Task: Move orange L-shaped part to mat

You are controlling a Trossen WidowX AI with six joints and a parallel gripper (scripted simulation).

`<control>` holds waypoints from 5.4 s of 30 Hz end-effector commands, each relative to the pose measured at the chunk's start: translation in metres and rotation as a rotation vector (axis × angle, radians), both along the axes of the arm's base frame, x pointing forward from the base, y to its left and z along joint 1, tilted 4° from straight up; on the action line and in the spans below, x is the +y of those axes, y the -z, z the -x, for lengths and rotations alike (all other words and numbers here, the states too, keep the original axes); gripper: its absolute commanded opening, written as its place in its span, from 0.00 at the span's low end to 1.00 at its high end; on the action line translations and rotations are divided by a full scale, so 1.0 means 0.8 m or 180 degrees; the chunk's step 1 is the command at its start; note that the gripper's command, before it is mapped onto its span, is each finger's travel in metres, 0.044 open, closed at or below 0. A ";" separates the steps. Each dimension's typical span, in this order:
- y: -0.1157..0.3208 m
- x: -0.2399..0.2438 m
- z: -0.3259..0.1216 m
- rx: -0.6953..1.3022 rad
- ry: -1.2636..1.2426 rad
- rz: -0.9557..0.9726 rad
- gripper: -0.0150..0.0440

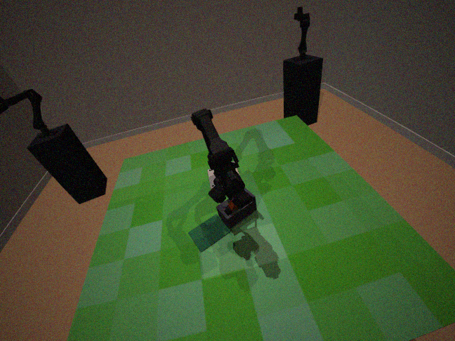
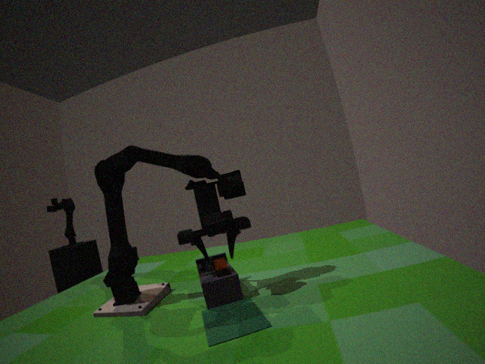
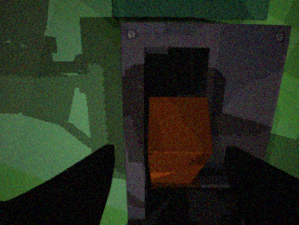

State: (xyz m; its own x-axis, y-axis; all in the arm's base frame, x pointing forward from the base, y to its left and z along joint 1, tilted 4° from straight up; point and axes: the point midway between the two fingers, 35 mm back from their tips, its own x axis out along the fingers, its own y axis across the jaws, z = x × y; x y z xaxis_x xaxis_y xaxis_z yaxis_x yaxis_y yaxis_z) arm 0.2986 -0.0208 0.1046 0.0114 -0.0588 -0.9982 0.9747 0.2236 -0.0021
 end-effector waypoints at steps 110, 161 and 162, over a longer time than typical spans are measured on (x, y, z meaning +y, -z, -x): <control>-0.085 -0.045 -0.005 0.0047 -0.0007 0.0024 0.25; -0.058 -0.204 -0.026 0.0042 -0.0006 0.0061 0.25; -0.056 -0.204 -0.026 0.0042 -0.0006 0.0061 0.25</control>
